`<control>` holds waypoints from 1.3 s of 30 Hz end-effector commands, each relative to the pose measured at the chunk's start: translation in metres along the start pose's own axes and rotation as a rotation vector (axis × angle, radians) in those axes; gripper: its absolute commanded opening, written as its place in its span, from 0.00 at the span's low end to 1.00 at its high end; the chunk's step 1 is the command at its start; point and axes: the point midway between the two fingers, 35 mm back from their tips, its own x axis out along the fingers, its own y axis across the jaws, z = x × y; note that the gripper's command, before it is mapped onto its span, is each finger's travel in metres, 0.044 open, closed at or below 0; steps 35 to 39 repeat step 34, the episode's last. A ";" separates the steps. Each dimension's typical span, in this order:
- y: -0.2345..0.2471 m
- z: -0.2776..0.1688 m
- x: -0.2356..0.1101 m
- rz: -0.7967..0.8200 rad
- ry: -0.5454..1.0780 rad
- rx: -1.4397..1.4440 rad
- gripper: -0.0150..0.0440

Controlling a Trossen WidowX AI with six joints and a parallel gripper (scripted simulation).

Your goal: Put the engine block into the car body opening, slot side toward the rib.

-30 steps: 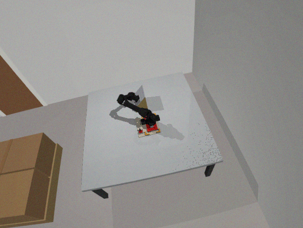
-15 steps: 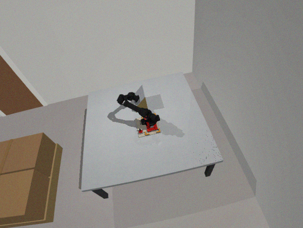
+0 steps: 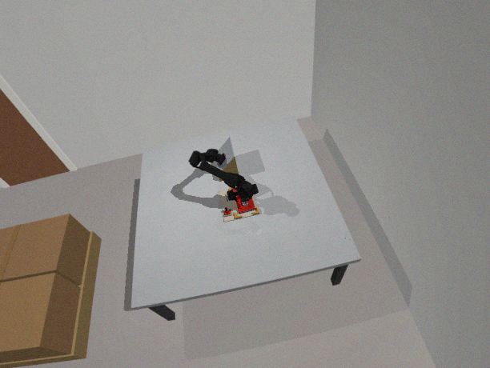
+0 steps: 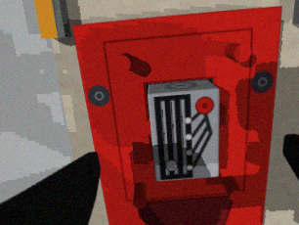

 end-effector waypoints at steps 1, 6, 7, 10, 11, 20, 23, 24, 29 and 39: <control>0.000 0.002 -0.002 0.005 -0.003 0.010 0.87; 0.000 0.002 -0.002 0.005 -0.003 0.010 0.64; 0.000 0.002 -0.002 0.005 -0.003 0.010 0.60; 0.000 0.002 -0.002 0.005 -0.003 0.010 0.47; 0.000 0.002 -0.002 0.005 -0.003 0.010 0.42; 0.000 0.002 -0.002 0.005 -0.003 0.010 0.25; 0.000 0.002 -0.002 0.005 -0.003 0.010 0.25; 0.000 0.002 -0.002 0.005 -0.003 0.010 0.25; 0.000 0.002 -0.002 0.005 -0.003 0.010 0.25; 0.000 0.002 -0.002 0.005 -0.003 0.010 0.30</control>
